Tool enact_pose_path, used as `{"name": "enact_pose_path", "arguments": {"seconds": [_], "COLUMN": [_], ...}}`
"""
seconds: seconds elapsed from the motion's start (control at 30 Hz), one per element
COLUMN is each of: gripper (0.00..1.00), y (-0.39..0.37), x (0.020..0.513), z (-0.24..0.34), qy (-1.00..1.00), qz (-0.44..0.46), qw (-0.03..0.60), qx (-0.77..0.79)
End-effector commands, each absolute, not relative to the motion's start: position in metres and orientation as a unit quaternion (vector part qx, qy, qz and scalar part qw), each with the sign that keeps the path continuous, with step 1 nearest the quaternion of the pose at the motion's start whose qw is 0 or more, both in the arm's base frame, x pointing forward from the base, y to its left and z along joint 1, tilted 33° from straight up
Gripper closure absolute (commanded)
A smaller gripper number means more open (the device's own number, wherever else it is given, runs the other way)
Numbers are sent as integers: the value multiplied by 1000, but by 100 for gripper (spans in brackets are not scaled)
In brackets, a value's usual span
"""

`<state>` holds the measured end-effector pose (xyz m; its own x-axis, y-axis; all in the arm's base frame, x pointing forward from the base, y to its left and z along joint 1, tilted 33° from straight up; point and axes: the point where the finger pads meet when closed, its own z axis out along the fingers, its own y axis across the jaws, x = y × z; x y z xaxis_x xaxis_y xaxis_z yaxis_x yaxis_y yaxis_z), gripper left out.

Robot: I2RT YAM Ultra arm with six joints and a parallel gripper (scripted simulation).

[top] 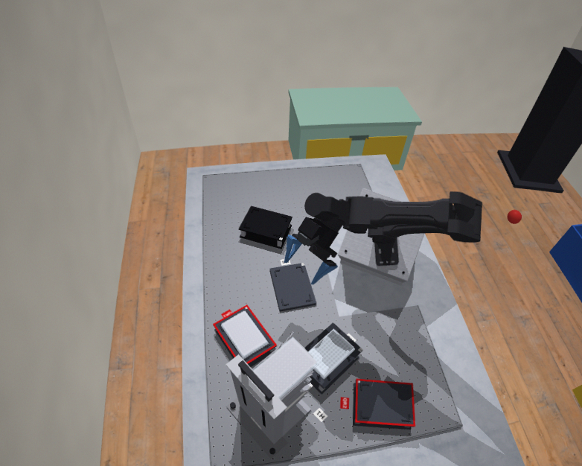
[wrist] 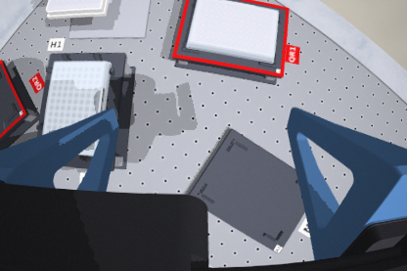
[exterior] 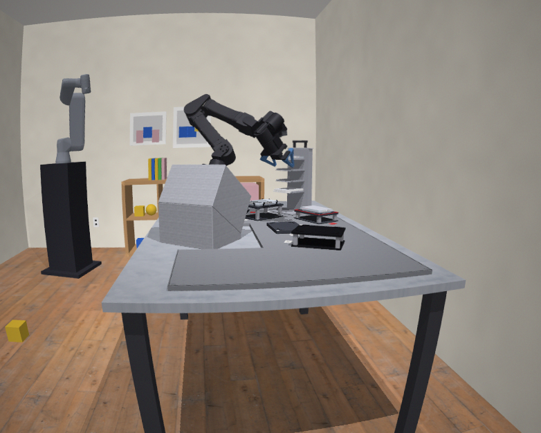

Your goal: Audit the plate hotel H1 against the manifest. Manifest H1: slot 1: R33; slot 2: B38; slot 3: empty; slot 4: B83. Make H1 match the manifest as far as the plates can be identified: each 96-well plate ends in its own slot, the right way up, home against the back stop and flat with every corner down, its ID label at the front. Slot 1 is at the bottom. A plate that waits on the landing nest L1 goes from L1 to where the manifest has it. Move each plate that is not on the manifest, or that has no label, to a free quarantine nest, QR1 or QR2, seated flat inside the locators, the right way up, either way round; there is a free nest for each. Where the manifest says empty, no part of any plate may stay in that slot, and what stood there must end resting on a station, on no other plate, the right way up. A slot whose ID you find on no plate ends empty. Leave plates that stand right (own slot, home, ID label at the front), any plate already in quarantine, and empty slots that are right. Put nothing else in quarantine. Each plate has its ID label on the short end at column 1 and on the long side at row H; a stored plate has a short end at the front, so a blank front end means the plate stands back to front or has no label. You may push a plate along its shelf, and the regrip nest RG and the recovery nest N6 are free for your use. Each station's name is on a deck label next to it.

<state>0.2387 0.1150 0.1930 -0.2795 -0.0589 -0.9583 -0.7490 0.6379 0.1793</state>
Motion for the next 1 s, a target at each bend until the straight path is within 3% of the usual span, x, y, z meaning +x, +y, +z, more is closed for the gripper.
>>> {"name": "enact_pose_path", "arguments": {"seconds": [0.0, 0.97], "gripper": [0, 0], "y": [119, 181], "x": [234, 189], "z": [189, 235], "qy": [746, 732], "qz": [323, 325], "qw": [526, 543], "qx": [-251, -252]}}
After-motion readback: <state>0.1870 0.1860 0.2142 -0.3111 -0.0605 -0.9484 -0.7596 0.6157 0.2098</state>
